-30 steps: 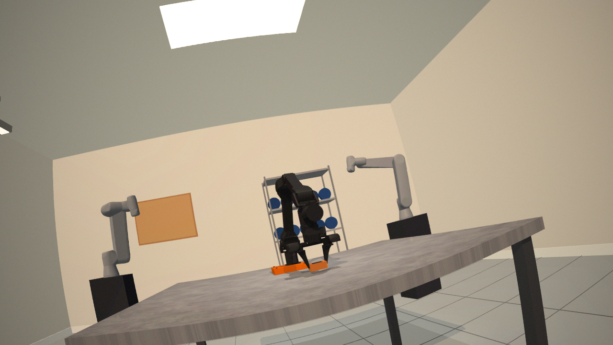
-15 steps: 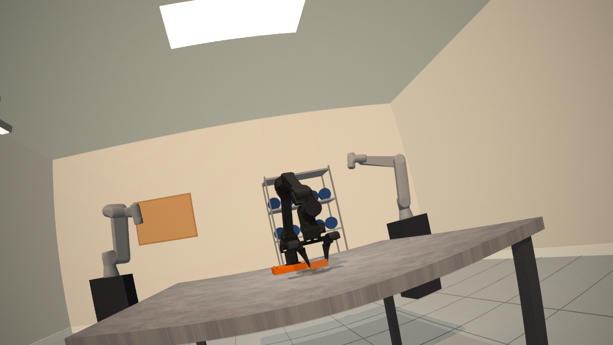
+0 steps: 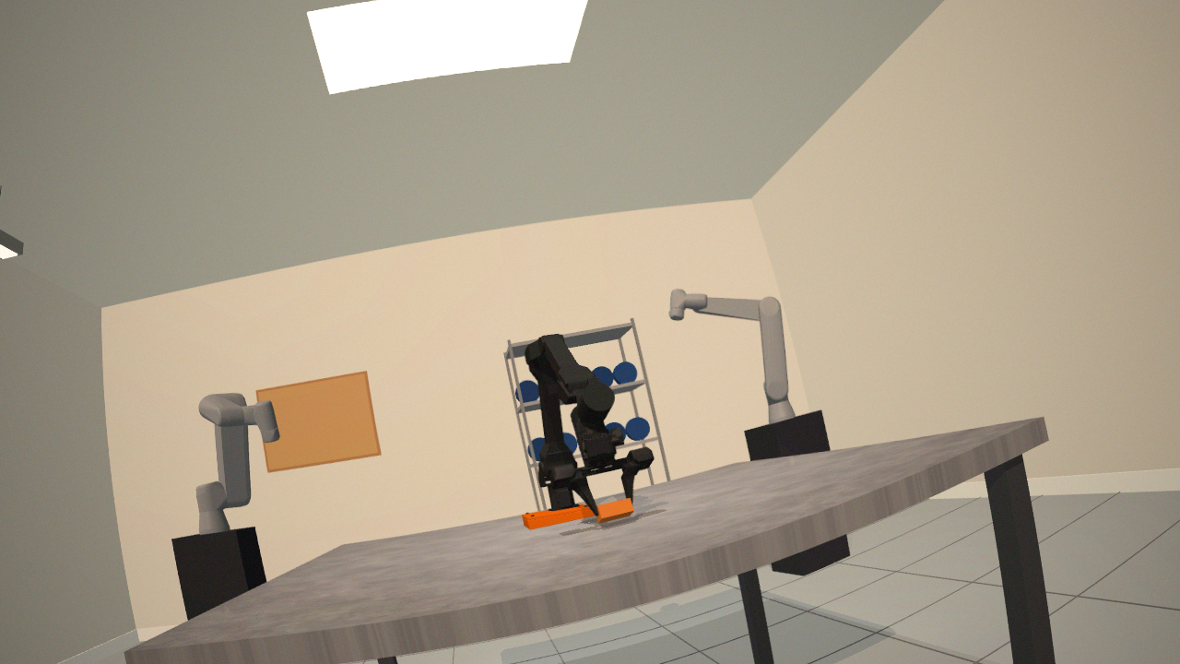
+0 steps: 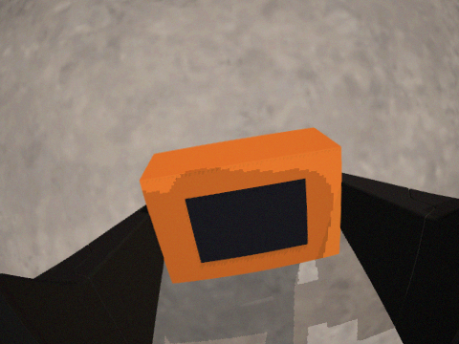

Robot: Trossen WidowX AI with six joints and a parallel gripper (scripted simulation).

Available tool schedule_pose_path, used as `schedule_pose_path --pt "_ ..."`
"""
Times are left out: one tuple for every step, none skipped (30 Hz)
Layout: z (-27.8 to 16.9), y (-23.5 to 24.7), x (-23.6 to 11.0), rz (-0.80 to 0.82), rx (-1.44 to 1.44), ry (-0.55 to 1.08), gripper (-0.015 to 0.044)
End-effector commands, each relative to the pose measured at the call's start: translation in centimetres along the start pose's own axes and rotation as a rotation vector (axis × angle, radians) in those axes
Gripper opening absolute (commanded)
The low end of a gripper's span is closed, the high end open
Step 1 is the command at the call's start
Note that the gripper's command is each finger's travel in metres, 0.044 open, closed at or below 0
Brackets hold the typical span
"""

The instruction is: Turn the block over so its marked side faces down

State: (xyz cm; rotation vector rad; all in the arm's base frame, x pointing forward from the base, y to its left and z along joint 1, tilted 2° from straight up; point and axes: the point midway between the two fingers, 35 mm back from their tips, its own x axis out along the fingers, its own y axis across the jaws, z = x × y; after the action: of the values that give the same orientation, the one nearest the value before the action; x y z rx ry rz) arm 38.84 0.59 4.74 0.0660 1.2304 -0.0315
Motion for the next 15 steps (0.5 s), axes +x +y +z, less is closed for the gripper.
schedule_pose_path --pt "-0.06 -0.06 -0.33 -0.004 0.005 -0.069 0.0" --pt "-0.1 -0.06 -0.34 -0.004 0.005 -0.083 0.0" --pt "-0.13 -0.06 -0.36 -0.004 0.005 -0.098 0.0" --pt "-0.17 -0.06 -0.37 -0.004 0.005 -0.113 0.0" --pt "-0.22 -0.06 -0.39 -0.004 0.006 -0.127 0.0" --pt "-0.26 -0.06 -0.42 -0.004 0.006 -0.142 0.0" --pt "-0.31 -0.06 -0.45 -0.003 0.006 -0.156 0.0" --pt "-0.36 -0.06 -0.48 -0.003 0.006 -0.171 0.0" --pt "-0.41 -0.07 -0.51 -0.003 0.007 -0.186 0.0" --pt "-0.47 -0.07 -0.55 -0.003 0.007 -0.2 0.0" --pt "-0.53 -0.07 -0.6 -0.003 0.008 -0.215 0.0" --pt "-0.59 -0.07 -0.64 -0.002 0.008 -0.23 0.0" --pt "-0.65 -0.08 -0.7 -0.002 0.008 -0.244 0.0" --pt "-0.72 -0.08 -0.75 -0.002 0.009 -0.259 0.0" --pt "-0.78 -0.09 -0.8 -0.002 0.009 -0.271 0.0"
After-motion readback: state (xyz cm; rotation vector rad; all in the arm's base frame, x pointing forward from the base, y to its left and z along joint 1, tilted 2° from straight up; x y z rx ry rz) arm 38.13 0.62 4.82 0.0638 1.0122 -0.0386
